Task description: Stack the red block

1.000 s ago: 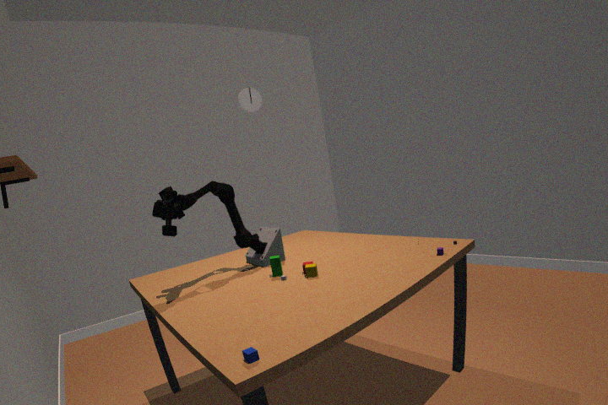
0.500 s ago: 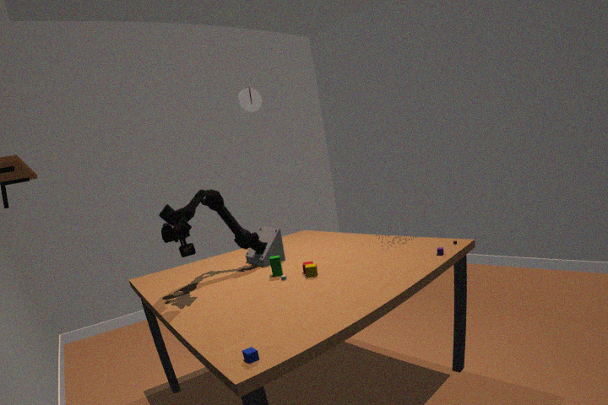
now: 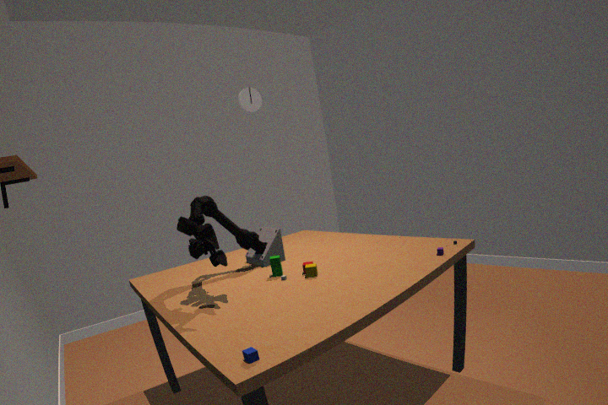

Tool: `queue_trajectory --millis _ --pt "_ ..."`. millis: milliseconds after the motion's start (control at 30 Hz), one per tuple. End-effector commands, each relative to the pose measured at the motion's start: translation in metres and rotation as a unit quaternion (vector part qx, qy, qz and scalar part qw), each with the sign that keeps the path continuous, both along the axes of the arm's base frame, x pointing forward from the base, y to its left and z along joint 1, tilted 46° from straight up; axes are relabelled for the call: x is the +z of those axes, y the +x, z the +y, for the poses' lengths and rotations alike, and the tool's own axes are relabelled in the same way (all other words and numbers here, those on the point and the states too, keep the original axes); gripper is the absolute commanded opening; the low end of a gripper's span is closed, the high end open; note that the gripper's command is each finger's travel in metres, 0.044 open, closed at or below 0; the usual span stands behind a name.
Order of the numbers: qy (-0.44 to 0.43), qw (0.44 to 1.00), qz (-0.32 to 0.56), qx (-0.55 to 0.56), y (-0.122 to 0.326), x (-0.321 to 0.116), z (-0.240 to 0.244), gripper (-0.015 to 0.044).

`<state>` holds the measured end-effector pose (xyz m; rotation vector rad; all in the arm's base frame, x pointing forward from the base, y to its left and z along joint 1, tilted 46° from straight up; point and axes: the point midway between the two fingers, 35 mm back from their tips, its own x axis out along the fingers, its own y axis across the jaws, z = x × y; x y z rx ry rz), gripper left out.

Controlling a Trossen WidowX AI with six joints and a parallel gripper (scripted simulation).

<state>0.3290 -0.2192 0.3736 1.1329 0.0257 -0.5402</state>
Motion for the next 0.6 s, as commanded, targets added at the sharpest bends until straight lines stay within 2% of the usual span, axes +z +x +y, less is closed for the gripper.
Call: queue_trajectory --millis 0,300,567 --pt "0.047 0.997 0.067 0.004 0.029 -0.044 0.015 0.0440" --pt "0.101 0.965 0.243 0.005 0.067 -0.145 0.067 0.0440" --pt "0.081 0.912 0.403 0.004 0.071 -0.223 0.123 0.0440"
